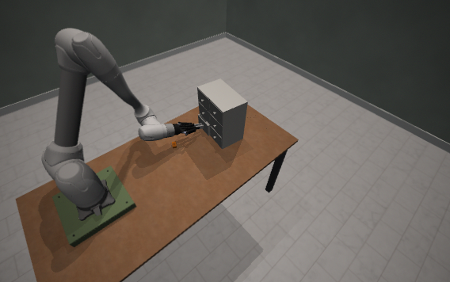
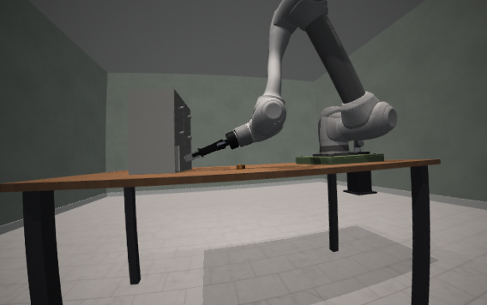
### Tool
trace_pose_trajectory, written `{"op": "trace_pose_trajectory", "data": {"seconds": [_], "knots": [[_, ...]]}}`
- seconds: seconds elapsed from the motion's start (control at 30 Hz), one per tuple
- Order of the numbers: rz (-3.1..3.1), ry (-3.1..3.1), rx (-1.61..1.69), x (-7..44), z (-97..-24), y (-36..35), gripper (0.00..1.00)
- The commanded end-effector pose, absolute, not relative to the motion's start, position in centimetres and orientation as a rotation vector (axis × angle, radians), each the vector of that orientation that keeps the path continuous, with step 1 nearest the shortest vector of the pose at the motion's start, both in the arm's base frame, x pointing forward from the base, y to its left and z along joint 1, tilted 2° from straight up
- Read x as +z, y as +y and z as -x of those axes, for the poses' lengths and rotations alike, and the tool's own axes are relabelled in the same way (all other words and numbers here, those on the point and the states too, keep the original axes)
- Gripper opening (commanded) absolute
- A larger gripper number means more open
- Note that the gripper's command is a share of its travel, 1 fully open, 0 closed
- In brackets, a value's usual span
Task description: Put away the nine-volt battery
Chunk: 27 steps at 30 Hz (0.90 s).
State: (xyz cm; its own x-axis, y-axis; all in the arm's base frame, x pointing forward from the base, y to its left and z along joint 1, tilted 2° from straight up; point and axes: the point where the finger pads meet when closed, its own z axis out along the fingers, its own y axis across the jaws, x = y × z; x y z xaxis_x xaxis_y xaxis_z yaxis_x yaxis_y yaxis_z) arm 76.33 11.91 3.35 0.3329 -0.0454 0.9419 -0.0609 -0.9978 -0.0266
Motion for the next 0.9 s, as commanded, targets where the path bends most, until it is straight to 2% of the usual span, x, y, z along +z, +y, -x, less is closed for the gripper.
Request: {"op": "trace_pose_trajectory", "data": {"seconds": [0.0, 0.87], "knots": [[-2.554, -0.102, 1.804, 3.4, -75.9, 11.9, 0.08], [-2.554, -0.102, 1.804, 3.3, -72.8, 12.1, 0.08]]}}
